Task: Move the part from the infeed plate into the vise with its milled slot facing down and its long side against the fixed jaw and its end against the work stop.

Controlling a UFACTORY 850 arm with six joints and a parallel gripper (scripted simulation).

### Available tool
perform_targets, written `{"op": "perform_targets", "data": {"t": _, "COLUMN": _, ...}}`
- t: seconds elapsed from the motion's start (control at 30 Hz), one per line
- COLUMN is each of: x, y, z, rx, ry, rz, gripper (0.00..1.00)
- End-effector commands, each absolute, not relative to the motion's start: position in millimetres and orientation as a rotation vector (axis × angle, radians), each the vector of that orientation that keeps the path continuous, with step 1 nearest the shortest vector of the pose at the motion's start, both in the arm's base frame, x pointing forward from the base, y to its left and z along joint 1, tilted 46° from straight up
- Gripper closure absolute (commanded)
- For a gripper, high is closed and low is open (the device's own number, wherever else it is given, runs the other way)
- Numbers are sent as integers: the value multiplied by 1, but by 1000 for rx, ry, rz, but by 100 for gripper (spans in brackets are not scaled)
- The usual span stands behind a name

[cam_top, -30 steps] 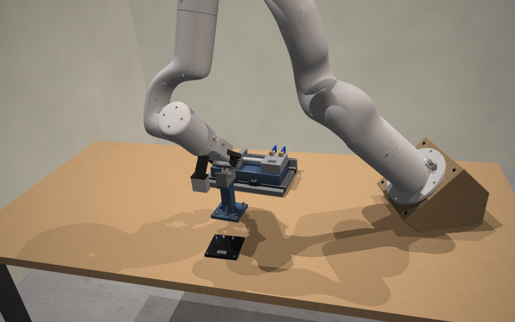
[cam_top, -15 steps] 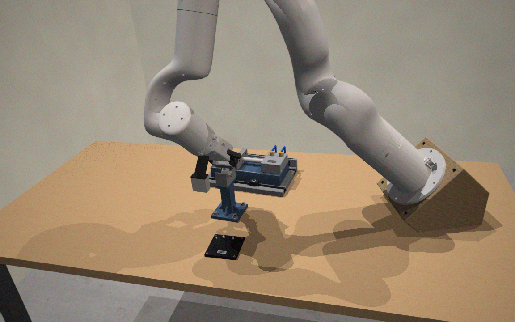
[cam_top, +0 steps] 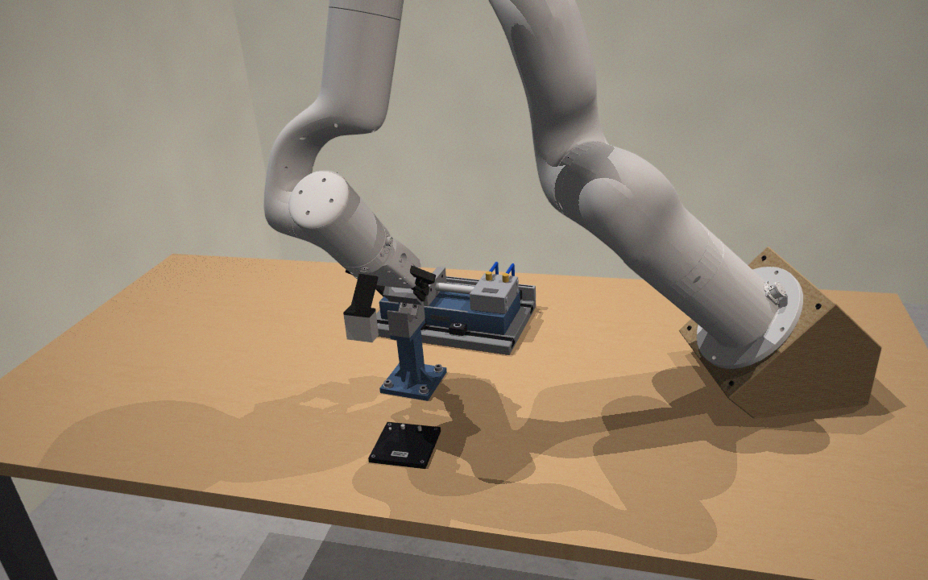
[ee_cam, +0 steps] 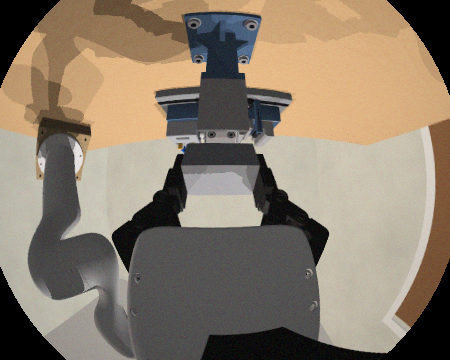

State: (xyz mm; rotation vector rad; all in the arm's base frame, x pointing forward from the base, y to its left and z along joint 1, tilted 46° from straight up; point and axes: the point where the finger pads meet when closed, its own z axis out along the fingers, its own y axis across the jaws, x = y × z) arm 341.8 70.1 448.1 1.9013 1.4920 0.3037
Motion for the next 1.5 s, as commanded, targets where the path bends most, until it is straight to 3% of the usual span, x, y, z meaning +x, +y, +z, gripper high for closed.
{"op": "perform_targets", "data": {"t": 0.0, "x": 342, "y": 69, "z": 449, "rx": 1908, "ry": 1528, "rz": 359, "gripper": 100}}
{"op": "perform_targets", "data": {"t": 1.47, "x": 341, "y": 65, "z": 449, "rx": 1913, "ry": 1795, "rz": 810, "gripper": 100}}
